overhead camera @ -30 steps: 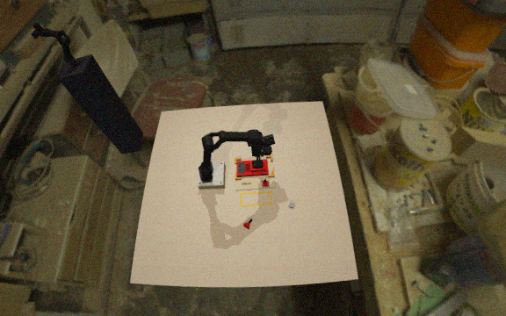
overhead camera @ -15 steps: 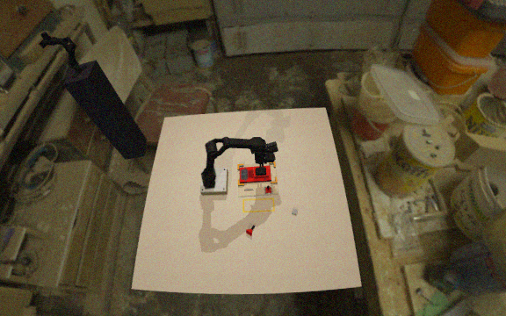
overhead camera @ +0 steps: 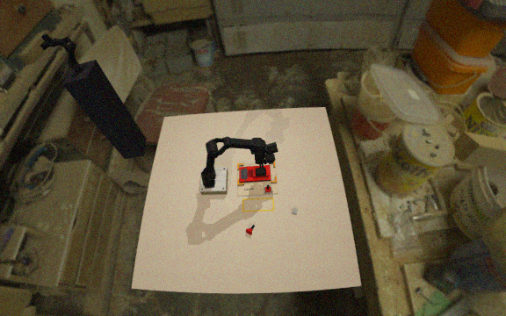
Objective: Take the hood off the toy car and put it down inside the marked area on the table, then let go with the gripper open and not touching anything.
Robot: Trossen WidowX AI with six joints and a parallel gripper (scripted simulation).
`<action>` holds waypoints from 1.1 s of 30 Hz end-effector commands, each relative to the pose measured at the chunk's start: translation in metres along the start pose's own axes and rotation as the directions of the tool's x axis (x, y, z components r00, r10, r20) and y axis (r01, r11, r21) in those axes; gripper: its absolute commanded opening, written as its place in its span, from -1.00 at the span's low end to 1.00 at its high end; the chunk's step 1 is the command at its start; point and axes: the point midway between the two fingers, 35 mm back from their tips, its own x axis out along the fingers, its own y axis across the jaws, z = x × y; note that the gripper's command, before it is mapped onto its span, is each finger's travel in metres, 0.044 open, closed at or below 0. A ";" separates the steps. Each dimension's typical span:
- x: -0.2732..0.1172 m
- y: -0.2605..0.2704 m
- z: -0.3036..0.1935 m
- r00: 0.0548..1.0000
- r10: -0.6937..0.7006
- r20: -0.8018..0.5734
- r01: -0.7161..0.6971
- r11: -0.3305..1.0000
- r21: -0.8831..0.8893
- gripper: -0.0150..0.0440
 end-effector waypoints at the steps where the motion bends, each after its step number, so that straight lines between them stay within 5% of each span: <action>1: 0.007 -0.001 -0.002 1.000 -0.007 -0.011 0.007 1.000 -0.007 1.00; 33: 0.031 -0.001 -0.002 1.000 -0.007 -0.011 0.007 1.000 -0.007 1.00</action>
